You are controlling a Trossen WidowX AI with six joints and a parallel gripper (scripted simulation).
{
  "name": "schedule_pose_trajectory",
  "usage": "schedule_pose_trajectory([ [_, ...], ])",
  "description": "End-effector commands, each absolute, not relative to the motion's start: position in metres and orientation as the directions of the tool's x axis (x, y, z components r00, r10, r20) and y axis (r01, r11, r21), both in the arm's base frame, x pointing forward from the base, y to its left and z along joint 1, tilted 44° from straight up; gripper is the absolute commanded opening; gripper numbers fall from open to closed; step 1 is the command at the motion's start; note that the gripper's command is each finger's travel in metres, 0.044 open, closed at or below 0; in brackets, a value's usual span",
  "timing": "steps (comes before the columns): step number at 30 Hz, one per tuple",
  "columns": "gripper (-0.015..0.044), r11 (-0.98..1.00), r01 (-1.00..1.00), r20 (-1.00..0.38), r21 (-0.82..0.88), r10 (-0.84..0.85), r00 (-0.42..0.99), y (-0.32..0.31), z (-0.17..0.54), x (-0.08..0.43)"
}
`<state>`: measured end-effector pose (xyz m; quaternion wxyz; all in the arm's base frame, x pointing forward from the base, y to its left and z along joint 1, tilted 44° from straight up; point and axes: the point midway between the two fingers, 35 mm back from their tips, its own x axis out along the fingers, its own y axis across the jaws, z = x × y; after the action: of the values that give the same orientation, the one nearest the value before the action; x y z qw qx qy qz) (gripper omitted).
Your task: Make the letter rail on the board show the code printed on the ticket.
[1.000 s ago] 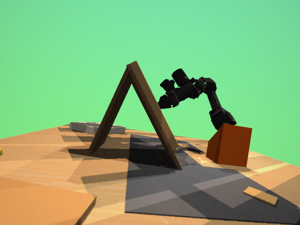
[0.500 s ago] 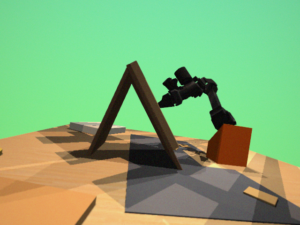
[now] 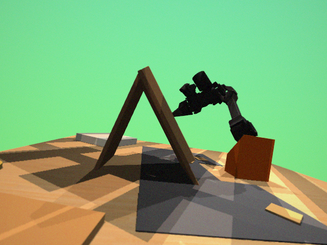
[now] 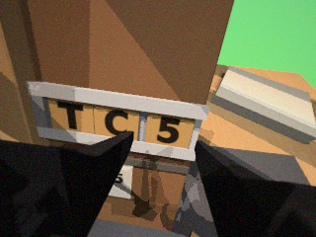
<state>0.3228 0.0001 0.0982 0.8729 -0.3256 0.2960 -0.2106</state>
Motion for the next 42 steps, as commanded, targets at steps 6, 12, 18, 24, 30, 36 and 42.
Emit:
schedule_pose_trajectory([
  [6, 0.0295, 0.7, 0.183, -0.376, -0.69, -0.563, 0.736, 0.0027, 0.1015, 0.3182],
  [12, 0.0295, 0.7, 0.183, -0.376, -0.69, -0.563, 0.736, 0.0039, 0.1034, 0.3157],
  [18, 0.0295, 0.7, 0.183, -0.376, -0.69, -0.563, 0.736, 0.0045, 0.1055, 0.3135],
  [24, 0.0242, 0.699, 0.173, -0.381, -0.694, -0.559, 0.736, 0.005, 0.1044, 0.3137],
  [30, 0.0085, 0.699, 0.173, -0.381, -0.694, -0.559, 0.736, 0.005, 0.1044, 0.3137],
  [36, 0.0, 0.699, 0.173, -0.381, -0.694, -0.559, 0.736, 0.005, 0.1044, 0.3137],
  [42, 0.0, 0.7, 0.171, -0.385, -0.693, -0.56, 0.733, 0.0052, 0.1043, 0.3145],
])
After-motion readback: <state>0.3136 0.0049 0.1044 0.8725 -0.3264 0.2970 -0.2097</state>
